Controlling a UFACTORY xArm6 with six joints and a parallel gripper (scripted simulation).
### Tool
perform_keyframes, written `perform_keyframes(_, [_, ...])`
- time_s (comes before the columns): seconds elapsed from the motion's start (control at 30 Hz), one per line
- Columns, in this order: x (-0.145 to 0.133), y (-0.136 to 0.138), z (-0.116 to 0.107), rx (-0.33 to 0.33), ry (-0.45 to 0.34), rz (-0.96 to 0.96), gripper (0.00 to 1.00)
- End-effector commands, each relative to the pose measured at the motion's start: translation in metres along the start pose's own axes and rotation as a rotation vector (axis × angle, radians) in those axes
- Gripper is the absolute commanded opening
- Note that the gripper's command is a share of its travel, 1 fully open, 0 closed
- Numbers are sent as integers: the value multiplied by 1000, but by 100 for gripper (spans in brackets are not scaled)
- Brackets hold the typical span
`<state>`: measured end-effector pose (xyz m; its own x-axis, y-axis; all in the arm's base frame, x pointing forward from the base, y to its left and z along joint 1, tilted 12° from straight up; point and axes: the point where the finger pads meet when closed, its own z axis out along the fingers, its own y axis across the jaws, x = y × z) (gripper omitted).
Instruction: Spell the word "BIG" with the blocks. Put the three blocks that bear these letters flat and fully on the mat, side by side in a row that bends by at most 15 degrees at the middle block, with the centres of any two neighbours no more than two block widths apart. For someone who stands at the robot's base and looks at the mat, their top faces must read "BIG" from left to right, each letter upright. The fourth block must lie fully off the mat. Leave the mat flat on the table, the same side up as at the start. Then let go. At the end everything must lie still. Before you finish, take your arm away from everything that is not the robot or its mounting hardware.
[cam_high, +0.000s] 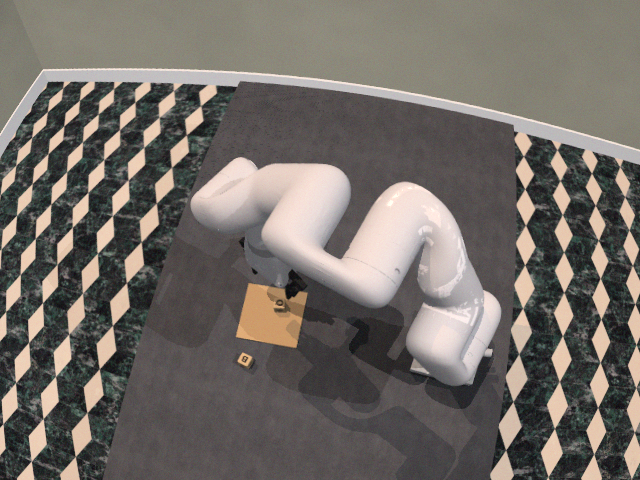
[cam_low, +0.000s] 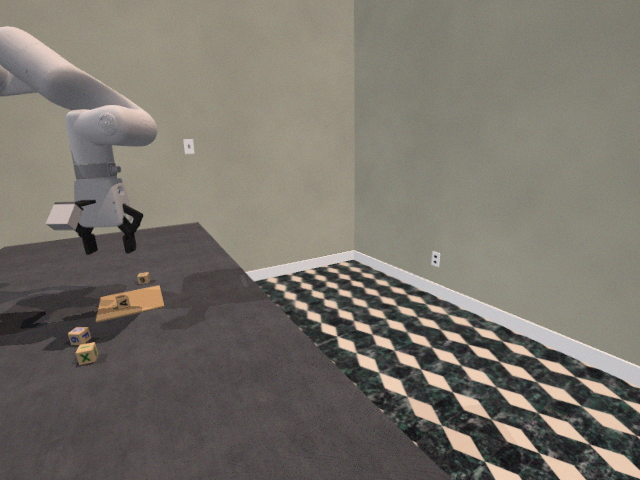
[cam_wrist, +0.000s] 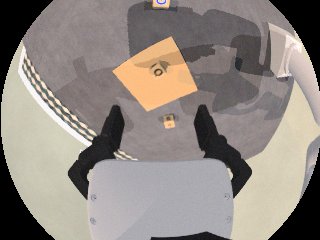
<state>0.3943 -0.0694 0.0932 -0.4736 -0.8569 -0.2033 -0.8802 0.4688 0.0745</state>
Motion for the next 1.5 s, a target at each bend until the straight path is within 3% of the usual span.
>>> perform_keyframes(0.0, [0, -1, 1, 3, 9, 139, 100])
perform_keyframes(1.47, [-1, -2, 16, 7, 7, 1099, 100])
